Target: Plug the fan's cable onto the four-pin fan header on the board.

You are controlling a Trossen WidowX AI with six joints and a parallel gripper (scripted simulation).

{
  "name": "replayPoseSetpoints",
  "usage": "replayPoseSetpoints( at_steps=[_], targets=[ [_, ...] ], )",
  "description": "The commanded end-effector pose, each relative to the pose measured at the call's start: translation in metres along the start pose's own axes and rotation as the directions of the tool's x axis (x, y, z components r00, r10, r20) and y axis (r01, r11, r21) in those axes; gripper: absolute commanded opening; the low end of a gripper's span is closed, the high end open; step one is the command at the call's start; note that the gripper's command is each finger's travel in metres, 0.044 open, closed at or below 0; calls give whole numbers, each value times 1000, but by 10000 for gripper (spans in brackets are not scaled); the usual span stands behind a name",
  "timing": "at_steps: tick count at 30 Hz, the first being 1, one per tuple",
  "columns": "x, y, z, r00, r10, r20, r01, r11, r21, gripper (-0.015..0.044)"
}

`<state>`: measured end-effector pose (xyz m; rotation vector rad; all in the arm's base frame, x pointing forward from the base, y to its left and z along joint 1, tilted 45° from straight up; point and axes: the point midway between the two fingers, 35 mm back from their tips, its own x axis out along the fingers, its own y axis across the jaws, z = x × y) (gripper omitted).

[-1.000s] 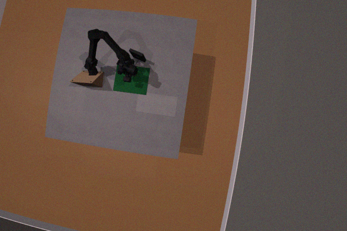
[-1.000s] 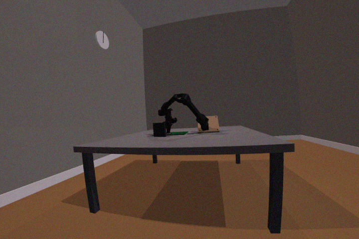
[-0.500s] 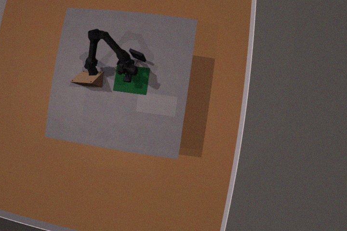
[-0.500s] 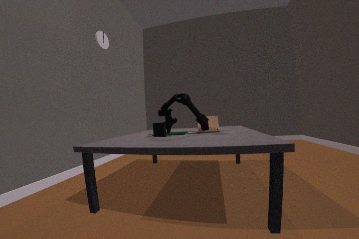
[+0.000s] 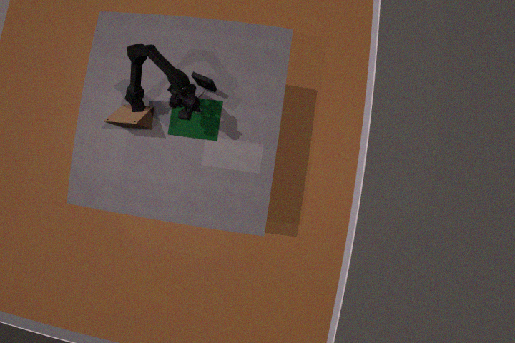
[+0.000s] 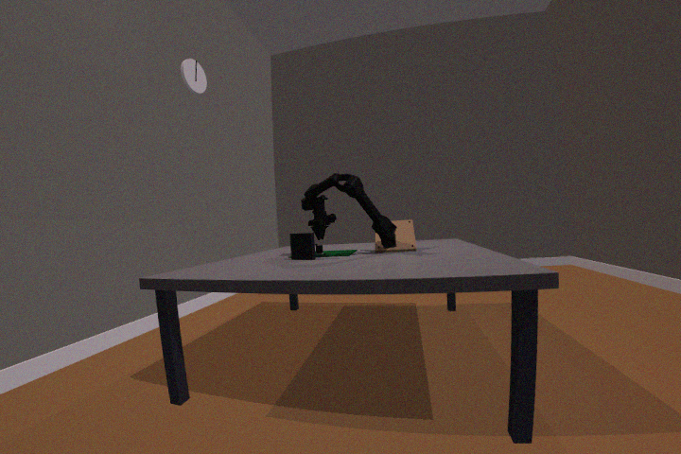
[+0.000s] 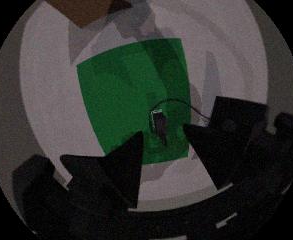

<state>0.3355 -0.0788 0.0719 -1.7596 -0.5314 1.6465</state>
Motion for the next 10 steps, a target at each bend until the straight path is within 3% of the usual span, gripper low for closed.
replayPoseSetpoints(
  at_steps=[1,10],
  targets=[
    [-5,0,27,1000,4,10,-4,1000,-3,260],
    [-1,0,118,1000,2,15,-2,1000,1,260]
  ],
)
